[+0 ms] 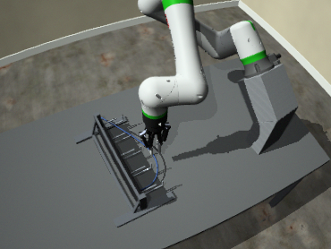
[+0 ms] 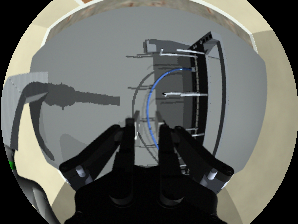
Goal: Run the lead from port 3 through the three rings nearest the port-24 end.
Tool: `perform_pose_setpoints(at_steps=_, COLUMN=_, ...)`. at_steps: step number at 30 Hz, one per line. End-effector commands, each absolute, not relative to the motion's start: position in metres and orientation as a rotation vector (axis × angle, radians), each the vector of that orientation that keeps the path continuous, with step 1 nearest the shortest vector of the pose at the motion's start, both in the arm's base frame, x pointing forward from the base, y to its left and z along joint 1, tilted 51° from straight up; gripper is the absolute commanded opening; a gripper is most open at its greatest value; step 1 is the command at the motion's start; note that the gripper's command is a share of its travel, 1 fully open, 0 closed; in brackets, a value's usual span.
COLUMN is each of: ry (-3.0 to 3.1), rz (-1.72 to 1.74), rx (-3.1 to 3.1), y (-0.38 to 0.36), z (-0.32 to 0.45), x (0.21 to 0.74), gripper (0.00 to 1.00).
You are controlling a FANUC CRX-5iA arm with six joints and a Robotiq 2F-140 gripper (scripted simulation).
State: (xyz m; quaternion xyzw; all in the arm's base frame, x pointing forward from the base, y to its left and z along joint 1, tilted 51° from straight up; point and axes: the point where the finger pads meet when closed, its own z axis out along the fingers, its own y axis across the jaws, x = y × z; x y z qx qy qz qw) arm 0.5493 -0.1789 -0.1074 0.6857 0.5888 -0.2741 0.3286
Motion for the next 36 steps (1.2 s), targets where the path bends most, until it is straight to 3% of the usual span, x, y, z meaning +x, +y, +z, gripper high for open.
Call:
perform_pose_setpoints(at_steps=1, ry=1.541, rz=-0.718, rx=1.795, y=-0.186, z=-0.113, x=0.549, gripper=0.20)
perform_pose_setpoints(at_steps=36, ry=1.541, rz=-0.718, rx=1.795, y=-0.224, z=-0.144, x=0.550, gripper=0.20)
